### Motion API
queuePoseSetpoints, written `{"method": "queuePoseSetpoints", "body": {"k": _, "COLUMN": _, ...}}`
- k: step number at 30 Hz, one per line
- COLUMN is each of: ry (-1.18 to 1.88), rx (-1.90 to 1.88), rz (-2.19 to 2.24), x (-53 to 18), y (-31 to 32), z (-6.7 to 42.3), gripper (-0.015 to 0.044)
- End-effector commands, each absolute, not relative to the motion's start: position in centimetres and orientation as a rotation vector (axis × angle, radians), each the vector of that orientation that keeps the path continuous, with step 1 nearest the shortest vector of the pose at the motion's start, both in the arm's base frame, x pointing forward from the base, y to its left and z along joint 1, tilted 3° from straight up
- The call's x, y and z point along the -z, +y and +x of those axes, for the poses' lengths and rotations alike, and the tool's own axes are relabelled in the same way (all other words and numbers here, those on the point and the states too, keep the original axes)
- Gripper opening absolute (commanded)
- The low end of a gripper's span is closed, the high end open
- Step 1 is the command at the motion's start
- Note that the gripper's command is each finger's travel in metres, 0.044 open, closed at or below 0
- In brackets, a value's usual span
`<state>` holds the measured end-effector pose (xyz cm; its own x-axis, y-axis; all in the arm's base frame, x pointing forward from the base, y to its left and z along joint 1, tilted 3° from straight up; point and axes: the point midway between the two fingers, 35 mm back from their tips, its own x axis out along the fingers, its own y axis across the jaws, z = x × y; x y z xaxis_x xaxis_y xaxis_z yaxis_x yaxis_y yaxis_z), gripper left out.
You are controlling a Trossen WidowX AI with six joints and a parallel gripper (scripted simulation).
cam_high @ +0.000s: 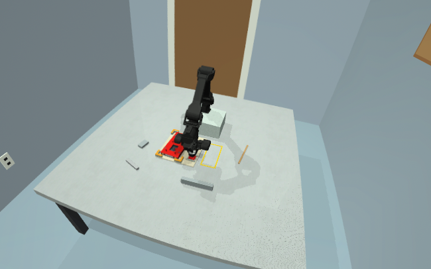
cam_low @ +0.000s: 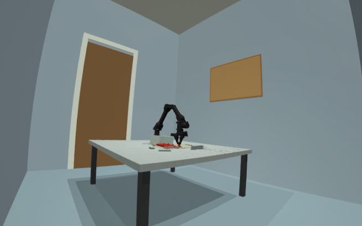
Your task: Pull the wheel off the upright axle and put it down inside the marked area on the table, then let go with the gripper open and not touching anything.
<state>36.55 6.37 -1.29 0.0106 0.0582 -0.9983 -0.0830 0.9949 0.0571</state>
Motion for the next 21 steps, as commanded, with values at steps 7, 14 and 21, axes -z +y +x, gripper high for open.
{"method": "queuePoseSetpoints", "body": {"k": 7, "ry": 1.556, "rx": -0.11, "rz": -0.019, "x": 0.85, "y": 6.34, "z": 36.55, "gripper": 0.0}}
{"method": "queuePoseSetpoints", "body": {"k": 14, "ry": 1.556, "rx": -0.11, "rz": -0.018, "x": 0.62, "y": 6.32, "z": 36.56, "gripper": 0.0}}
{"method": "queuePoseSetpoints", "body": {"k": 21, "ry": 1.555, "rx": -0.11, "rz": -0.018, "x": 0.38, "y": 6.31, "z": 36.56, "gripper": 0.0}}
